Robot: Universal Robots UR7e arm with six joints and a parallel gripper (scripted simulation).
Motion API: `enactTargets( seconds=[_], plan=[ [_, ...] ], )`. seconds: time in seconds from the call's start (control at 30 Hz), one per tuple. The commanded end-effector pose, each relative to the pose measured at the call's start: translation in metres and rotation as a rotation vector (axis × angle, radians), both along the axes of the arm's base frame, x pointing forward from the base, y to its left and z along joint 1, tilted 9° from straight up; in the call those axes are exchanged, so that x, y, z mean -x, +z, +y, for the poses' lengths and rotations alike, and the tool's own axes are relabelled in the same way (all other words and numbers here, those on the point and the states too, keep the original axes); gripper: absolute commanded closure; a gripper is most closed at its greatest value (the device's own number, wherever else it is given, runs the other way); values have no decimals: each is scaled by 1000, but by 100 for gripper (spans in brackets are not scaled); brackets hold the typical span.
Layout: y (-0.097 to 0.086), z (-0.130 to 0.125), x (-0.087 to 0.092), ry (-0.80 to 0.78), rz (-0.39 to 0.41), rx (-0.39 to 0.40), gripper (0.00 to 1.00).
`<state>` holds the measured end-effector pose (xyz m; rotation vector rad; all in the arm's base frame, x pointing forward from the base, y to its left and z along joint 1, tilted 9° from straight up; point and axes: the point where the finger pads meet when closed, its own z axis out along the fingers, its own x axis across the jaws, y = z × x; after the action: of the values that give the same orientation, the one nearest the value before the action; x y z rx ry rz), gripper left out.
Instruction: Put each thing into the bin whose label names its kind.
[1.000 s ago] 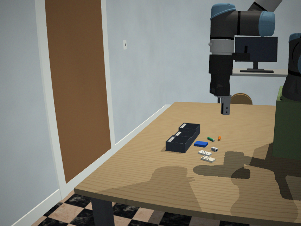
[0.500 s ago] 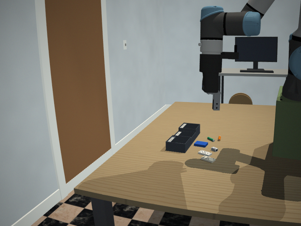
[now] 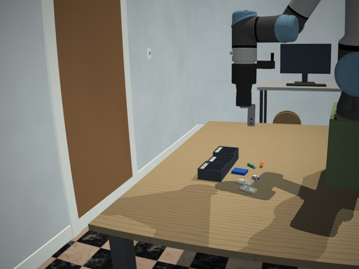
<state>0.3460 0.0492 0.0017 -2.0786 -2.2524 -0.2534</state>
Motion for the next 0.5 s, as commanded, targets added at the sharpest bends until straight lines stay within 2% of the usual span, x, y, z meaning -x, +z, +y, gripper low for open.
enactTargets(
  seconds=[0.0,0.13,0.2,0.3,0.47],
  plan=[
    [-5,-32,-9,-67,18,2,69],
    [-5,-36,-10,-67,18,2,69],
    [-7,-53,-12,-150,43,1,69],
    [-10,-73,-14,-150,43,1,69],
    [-10,-73,-14,-150,43,1,69]
  ],
)
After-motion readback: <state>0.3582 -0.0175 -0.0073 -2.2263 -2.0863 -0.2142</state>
